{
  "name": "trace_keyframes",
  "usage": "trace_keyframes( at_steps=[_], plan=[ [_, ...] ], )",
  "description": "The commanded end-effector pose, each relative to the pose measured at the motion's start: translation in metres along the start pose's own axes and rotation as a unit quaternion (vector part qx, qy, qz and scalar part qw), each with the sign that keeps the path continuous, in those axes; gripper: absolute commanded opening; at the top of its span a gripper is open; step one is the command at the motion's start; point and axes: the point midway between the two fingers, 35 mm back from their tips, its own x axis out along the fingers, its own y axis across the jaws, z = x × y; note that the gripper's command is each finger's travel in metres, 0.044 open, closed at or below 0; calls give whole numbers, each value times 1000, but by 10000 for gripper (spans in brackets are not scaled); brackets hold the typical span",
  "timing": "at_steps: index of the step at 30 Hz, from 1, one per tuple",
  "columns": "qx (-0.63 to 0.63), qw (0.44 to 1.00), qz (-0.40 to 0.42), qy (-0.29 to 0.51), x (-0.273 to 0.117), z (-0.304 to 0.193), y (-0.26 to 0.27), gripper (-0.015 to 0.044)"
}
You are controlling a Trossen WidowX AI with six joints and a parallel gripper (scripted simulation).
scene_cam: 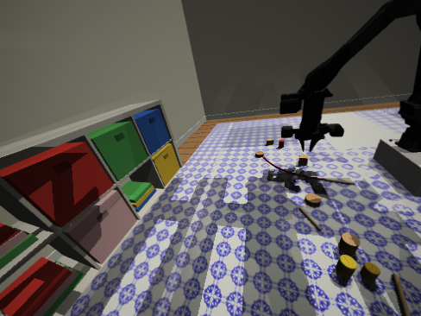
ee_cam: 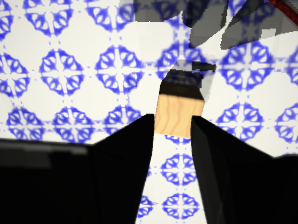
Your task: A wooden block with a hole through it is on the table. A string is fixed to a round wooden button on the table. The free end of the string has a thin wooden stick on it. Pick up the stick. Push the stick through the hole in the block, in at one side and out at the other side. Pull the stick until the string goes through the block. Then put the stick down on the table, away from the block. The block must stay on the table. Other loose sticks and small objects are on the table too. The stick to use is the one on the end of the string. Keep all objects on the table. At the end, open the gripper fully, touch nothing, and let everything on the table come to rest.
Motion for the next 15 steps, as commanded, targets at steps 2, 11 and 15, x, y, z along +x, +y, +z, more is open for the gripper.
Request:
trace_keyframes(
  at_steps=[2,11,15],
  plan=[
    [0,1000,0,0,0,0,0,210],
    [0,1000,0,0,0,0,0,81],
    [0,1000,0,0,0,0,0,0]
  ],
)
